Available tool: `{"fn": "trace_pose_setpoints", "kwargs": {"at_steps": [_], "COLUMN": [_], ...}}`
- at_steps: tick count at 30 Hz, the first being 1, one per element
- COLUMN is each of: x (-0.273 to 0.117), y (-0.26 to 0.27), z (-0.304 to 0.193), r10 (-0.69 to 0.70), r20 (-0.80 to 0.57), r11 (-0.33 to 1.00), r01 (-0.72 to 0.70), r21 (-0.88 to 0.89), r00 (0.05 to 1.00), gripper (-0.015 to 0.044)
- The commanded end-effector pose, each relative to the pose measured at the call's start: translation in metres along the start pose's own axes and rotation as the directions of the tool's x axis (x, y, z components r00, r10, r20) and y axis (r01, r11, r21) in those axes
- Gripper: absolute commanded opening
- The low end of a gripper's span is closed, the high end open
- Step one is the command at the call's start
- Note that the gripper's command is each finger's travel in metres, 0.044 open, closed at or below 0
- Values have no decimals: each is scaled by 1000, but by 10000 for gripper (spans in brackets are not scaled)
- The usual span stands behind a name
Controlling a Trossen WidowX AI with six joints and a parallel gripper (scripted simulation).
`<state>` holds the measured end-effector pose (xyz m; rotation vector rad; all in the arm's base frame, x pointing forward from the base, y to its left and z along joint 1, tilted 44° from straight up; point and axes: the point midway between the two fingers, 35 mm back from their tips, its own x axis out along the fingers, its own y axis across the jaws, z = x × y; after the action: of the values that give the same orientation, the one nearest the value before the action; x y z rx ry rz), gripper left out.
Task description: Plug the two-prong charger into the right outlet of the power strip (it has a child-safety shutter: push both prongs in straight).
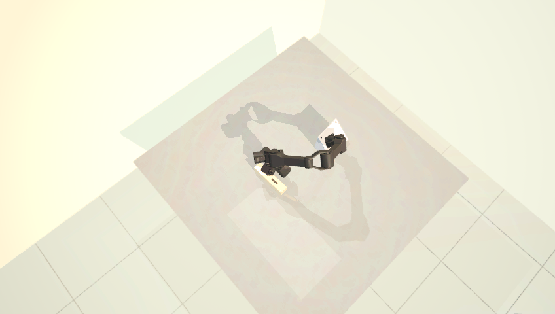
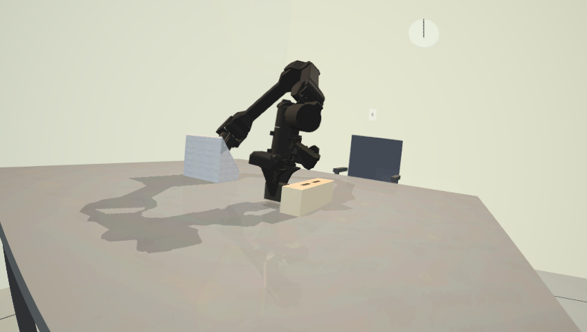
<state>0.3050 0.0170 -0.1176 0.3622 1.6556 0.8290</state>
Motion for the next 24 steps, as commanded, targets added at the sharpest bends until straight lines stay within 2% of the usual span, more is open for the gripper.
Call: {"fn": "trace_pose_setpoints", "kwargs": {"at_steps": [1, 24], "x": [-1, -1], "y": [0, 0], "z": [2, 5], "r10": [1, 1], "r20": [3, 4], "r11": [1000, 1000], "r01": [-1, -1], "r21": [5, 5], "r00": [1000, 1000], "gripper": [0, 0]}}
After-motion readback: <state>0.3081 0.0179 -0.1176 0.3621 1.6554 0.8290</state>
